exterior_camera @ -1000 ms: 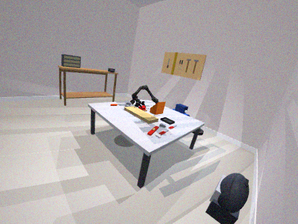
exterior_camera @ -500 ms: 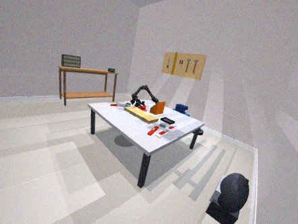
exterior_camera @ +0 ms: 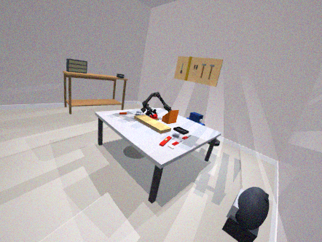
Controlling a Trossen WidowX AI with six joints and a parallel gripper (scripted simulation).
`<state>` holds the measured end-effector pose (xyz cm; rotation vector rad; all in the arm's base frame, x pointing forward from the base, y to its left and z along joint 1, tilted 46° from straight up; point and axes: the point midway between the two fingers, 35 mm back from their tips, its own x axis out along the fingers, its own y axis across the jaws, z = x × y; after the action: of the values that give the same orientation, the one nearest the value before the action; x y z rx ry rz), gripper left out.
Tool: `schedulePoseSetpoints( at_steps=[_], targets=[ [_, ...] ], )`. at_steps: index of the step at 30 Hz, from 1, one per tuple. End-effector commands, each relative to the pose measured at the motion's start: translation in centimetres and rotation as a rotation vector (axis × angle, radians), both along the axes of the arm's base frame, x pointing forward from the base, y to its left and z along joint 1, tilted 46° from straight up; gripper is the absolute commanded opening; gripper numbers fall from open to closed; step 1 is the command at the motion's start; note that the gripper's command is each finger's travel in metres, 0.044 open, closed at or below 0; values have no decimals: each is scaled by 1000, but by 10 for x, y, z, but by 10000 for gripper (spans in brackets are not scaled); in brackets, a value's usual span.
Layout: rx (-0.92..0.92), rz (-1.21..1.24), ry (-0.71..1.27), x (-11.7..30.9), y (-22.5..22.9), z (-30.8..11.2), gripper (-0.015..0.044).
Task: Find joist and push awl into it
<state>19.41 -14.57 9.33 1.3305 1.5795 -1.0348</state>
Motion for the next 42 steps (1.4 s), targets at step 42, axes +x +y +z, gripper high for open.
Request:
schedulePoseSetpoints(
  at_steps=[42],
  targets=[
    [3,2,1,0,-1,1,440]
  ],
)
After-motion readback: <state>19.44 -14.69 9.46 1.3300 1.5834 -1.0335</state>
